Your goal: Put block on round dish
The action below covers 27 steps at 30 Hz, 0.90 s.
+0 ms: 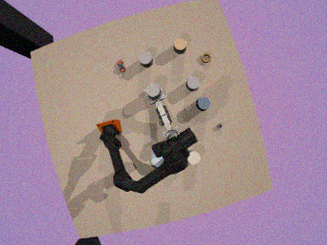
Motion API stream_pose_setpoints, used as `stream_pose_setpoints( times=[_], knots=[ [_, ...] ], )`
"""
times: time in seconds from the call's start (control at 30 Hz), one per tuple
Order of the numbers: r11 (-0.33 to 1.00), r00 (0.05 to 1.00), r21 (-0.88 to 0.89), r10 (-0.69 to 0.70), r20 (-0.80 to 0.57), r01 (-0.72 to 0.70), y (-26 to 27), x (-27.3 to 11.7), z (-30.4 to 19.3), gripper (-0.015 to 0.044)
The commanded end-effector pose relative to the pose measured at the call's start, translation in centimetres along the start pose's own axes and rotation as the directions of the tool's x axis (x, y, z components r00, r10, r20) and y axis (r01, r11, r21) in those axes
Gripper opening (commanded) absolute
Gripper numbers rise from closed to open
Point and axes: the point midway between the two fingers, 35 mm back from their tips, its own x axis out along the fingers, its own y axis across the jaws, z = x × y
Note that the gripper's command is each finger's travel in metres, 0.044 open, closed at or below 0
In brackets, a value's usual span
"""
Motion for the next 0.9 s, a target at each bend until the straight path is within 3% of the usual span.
stream_pose_setpoints(
  times=[0.0, 0.87],
  knots=[
    [1.000, 1.000, 0.007, 0.020, -0.005, -0.020, -0.02, -0.95, 0.11, 0.0000],
    [1.000, 1.000, -0.003, 0.006, 0.001, -0.006, -0.07, -0.64, 0.03, 0.0000]
  ],
)
